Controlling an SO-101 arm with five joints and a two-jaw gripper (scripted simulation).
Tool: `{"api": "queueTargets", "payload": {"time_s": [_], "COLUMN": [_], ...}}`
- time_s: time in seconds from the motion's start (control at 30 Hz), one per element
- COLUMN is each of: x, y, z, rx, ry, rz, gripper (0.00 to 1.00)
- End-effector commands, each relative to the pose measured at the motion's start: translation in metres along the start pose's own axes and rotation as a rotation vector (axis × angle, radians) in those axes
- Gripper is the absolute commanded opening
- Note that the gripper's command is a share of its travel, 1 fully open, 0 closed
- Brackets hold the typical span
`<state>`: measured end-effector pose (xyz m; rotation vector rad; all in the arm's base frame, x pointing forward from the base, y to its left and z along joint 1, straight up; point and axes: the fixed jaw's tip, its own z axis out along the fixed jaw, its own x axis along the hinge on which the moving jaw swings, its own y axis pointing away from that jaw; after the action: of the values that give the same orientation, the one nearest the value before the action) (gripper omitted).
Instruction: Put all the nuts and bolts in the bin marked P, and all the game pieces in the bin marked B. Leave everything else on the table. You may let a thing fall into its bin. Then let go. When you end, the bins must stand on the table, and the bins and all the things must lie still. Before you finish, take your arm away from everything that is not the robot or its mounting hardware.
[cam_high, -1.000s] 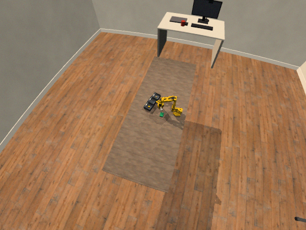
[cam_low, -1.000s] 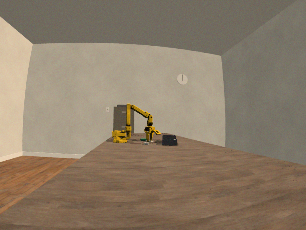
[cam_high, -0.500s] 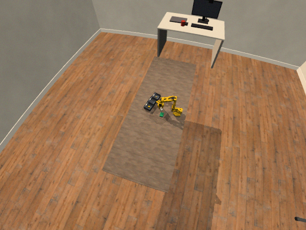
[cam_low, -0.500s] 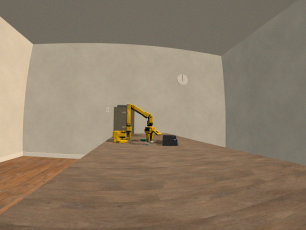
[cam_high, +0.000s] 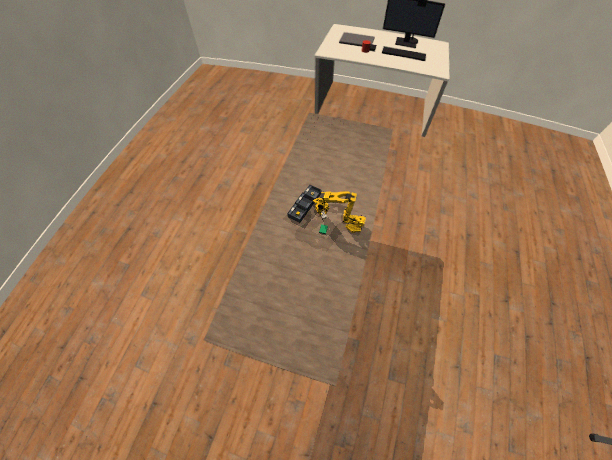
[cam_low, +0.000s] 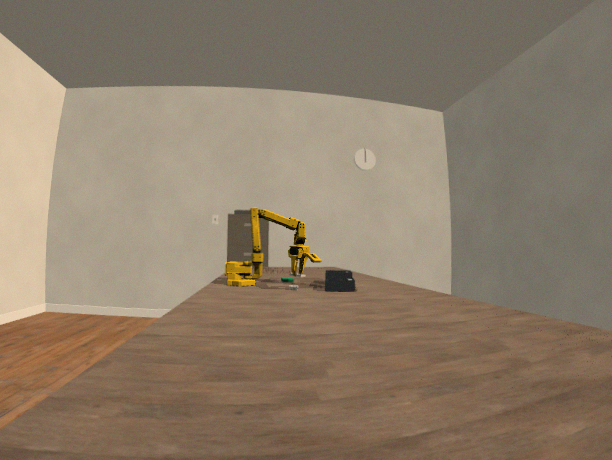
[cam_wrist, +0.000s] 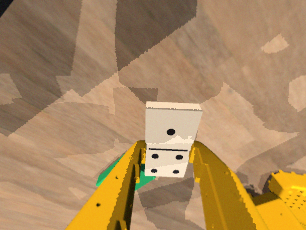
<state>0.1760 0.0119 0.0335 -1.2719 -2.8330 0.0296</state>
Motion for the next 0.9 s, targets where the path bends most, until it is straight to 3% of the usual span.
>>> {"api": "queueTargets", "payload": {"time_s": [0.0,0.43,0.87], "x": [-0.005,-0.006,-0.013], "y": [0.003,0.004,0.019], "z": [-0.018,-0.021,-0.030], "rx": [-0.045,-0.045,-0.058], "ry": [-0.035,-0.036,-0.052], "rz": [0.006,-0.002,-0.125], "gripper": [0.00,0.00,0.00]}}
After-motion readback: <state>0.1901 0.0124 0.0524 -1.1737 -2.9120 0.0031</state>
